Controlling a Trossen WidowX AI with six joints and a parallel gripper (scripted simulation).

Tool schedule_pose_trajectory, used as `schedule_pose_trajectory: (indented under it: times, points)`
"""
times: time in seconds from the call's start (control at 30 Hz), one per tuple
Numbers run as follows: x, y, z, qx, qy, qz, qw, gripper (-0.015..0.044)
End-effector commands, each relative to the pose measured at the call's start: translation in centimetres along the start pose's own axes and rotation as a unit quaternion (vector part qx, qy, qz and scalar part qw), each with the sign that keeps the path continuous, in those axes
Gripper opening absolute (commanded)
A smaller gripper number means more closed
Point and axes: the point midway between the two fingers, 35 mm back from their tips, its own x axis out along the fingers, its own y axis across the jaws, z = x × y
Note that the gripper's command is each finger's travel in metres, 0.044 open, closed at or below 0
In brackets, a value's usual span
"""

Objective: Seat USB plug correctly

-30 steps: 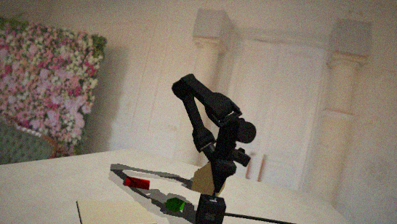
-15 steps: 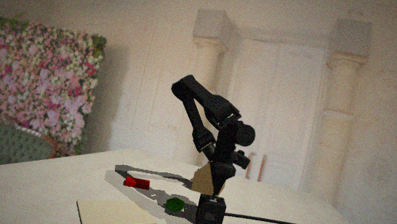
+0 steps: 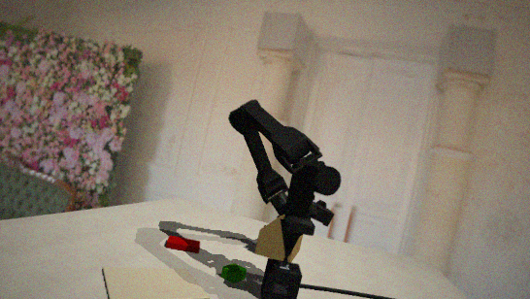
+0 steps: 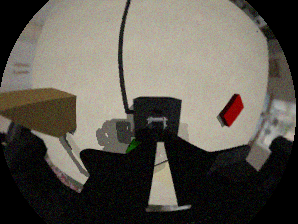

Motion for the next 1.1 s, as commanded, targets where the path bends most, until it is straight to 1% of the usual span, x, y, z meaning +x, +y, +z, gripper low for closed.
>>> schedule_pose_trajectory:
  times: [0.0,0.53,1.07]
  points:
    - [0.0,0.0,0.0,0.000,0.000,0.000,1.000,0.0000]
    - [0.0,0.0,0.0,0.000,0.000,0.000,1.000,0.0000]
    - [-1.1,0.0,0.0,0.000,0.000,0.000,1.000,0.0000]
